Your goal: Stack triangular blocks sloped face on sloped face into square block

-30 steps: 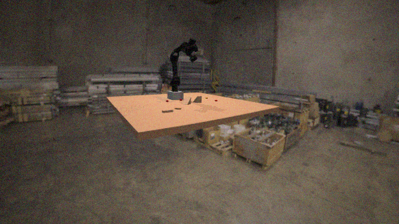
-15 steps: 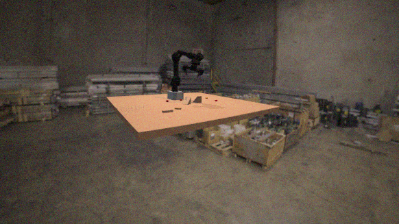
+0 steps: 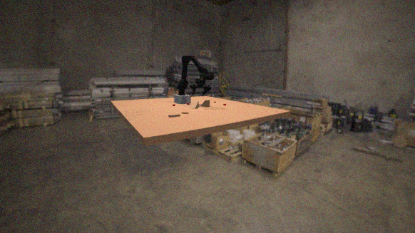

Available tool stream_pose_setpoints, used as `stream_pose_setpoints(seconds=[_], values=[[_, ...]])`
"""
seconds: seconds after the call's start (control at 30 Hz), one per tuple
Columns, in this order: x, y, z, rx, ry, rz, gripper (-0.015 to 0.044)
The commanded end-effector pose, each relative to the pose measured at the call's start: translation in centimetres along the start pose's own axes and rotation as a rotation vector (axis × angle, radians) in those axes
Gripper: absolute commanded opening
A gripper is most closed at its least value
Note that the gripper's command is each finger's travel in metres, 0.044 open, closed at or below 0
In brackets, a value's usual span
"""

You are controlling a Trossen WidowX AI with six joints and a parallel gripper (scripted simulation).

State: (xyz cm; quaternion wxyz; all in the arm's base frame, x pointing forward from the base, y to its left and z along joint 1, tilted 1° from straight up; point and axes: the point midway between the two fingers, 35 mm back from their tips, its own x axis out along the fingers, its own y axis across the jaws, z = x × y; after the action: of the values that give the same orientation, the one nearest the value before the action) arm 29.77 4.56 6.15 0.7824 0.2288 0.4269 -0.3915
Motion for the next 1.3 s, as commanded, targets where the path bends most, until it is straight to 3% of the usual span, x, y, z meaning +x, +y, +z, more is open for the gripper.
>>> stream_pose_setpoints(seconds=[0.0, 1.27], values=[[0.8, -0.7, -1.1, 0.060, 0.010, -0.029, 0.0440], [6.3, -0.4, -1.6, 0.060, 0.010, -0.029, 0.0440]])
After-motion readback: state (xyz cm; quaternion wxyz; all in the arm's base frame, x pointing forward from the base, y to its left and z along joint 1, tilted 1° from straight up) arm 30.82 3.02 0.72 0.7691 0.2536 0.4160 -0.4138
